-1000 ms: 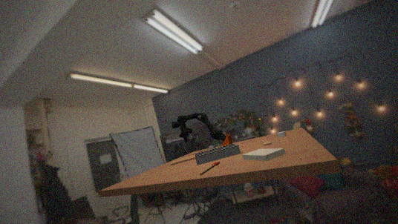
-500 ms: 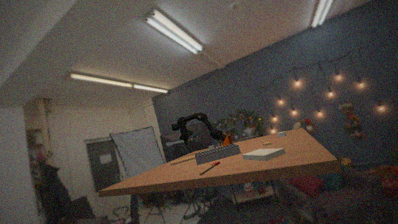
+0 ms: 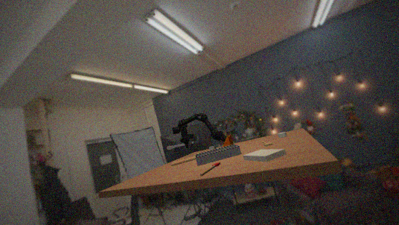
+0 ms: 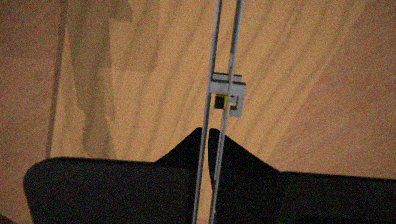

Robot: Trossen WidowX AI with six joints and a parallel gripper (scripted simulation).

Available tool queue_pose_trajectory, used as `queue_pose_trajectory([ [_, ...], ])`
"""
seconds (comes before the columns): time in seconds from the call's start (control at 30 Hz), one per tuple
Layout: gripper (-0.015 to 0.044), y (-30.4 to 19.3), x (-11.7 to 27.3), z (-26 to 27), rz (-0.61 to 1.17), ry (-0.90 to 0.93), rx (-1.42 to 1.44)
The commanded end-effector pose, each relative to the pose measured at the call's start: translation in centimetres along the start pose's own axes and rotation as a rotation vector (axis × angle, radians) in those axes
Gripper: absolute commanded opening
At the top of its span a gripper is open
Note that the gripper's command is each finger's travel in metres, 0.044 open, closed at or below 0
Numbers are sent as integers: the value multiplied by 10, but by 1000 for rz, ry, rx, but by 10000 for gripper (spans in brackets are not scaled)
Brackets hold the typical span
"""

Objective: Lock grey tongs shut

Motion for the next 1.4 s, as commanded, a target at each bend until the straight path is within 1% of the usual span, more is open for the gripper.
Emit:
queue_pose_trajectory([
  [0.0,-150,0,-7,-1,-4,3,5],
  [1.13,-150,7,-60,4,-31,66,-5],
  [1.37,-150,8,-62,4,-33,68,-5],
])
Point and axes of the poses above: the point midway between the two fingers, 35 mm back from their tips, its own x axis back along the fingers, its own z axis across the jaws, y = z × x, the point moved 2 cm from there along x, back along the fingers, and after that the axes turned 5 degrees about -x, right-handed, at the moved point
